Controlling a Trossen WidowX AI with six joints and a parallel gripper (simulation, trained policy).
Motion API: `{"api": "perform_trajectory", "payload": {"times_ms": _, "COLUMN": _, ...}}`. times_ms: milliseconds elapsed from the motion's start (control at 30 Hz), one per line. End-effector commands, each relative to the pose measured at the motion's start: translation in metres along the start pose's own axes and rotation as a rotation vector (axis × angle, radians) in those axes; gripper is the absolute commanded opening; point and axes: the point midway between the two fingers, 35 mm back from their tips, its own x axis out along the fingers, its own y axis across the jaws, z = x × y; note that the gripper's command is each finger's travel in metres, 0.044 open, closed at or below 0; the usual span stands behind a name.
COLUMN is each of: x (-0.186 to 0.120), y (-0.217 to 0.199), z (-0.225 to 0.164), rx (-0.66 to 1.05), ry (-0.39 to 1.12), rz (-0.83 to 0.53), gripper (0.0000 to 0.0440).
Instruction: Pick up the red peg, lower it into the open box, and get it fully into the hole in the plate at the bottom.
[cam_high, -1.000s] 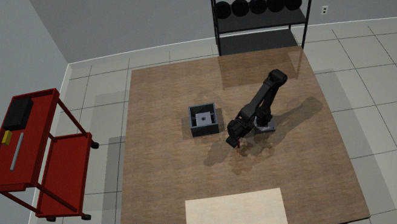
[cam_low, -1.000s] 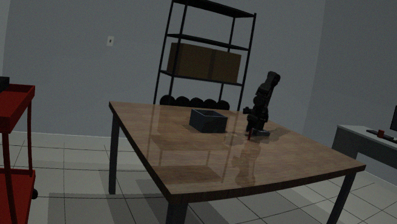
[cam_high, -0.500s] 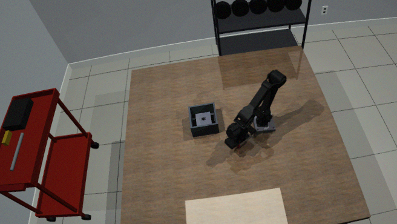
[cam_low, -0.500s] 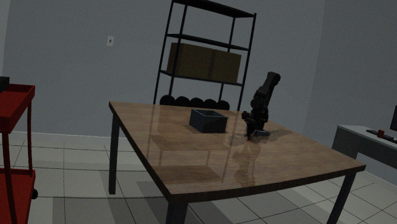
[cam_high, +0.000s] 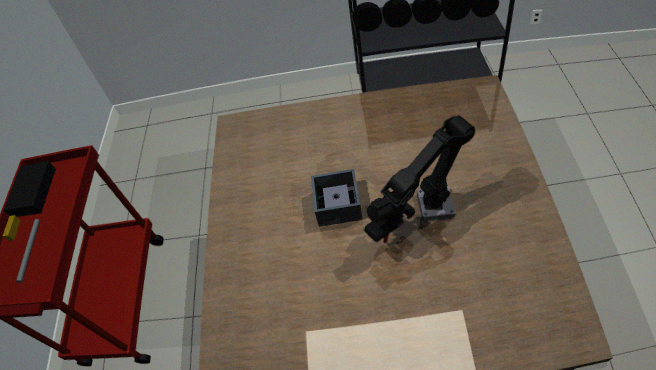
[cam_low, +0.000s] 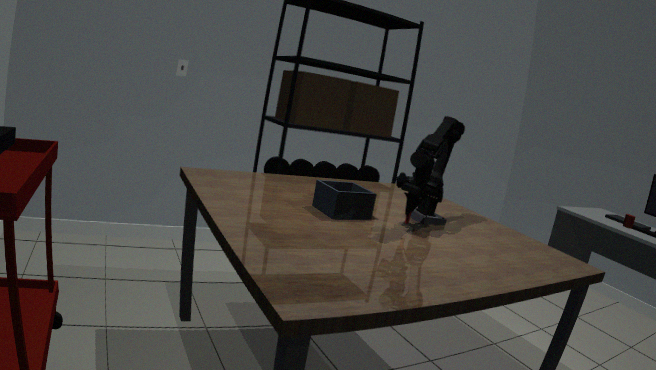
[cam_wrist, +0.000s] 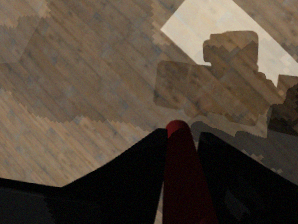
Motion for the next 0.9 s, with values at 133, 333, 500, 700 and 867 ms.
{"api": "perform_trajectory", "payload": {"times_ms": 133, "x": -0.034, "y": 0.024, "z": 0.025, "rx": -0.021, "ry": -0.072, "rz": 0.056, "gripper": 0.0002}}
{"api": "perform_trajectory", "payload": {"times_ms": 333, "x": -0.056, "y": 0.036, "z": 0.051, "rx": -0.008, "ry": -0.129, "rz": 0.073, "gripper": 0.0000}}
{"api": "perform_trajectory", "payload": {"times_ms": 500, "x": -0.063, "y": 0.040, "z": 0.076, "rx": 0.028, "ry": -0.167, "rz": 0.074, "gripper": 0.0000}}
{"api": "perform_trajectory", "payload": {"times_ms": 700, "x": -0.068, "y": 0.041, "z": 0.105, "rx": 0.074, "ry": -0.205, "rz": 0.069, "gripper": 0.0000}}
{"api": "perform_trajectory", "payload": {"times_ms": 867, "x": -0.071, "y": 0.039, "z": 0.127, "rx": 0.109, "ry": -0.232, "rz": 0.061, "gripper": 0.0000}}
